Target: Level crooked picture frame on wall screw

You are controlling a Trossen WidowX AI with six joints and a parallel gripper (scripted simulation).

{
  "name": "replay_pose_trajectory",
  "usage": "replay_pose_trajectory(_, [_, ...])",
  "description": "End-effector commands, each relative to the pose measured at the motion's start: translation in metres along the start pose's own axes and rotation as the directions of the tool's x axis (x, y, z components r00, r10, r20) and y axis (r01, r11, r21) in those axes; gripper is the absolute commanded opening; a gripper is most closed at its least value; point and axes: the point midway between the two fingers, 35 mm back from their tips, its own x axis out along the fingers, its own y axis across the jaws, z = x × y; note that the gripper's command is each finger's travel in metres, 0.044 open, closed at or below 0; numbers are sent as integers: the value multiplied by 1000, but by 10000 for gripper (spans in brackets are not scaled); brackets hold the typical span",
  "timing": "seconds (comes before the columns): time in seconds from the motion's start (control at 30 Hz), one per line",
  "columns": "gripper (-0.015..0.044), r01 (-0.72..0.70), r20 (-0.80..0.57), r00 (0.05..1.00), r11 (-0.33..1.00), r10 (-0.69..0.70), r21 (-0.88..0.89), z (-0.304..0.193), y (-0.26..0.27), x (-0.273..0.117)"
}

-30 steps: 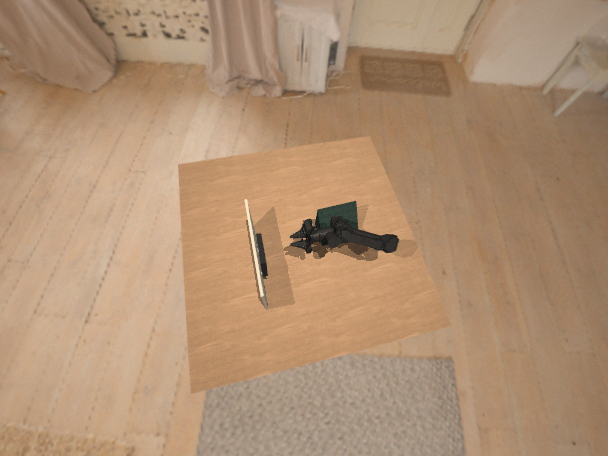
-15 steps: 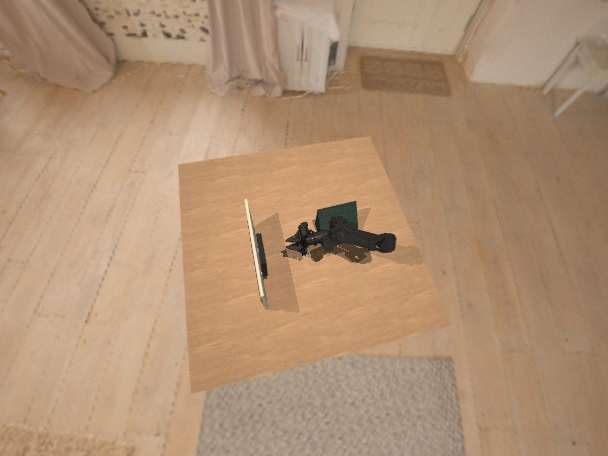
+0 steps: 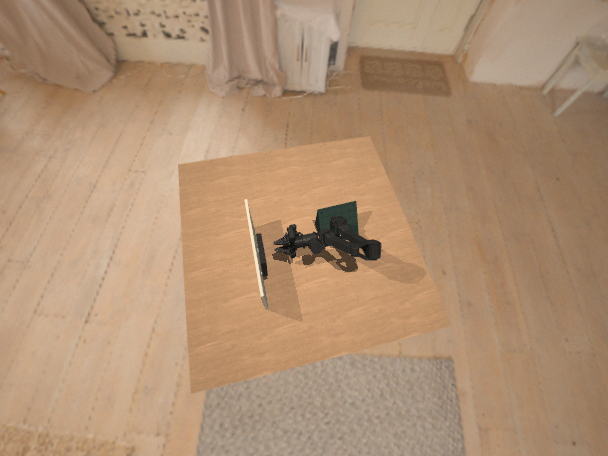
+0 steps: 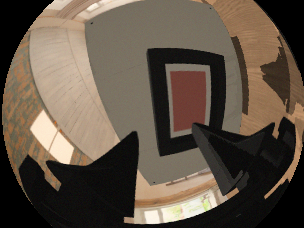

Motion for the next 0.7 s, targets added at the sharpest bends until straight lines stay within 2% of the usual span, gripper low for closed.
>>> replay_pose_trajectory(0.0, [260,-2,4,1000,1000,2,-5,5,-3,22])
replay_pose_trajectory(0.67, [260,-2,4,1000,1000,2,-5,5,-3,27])
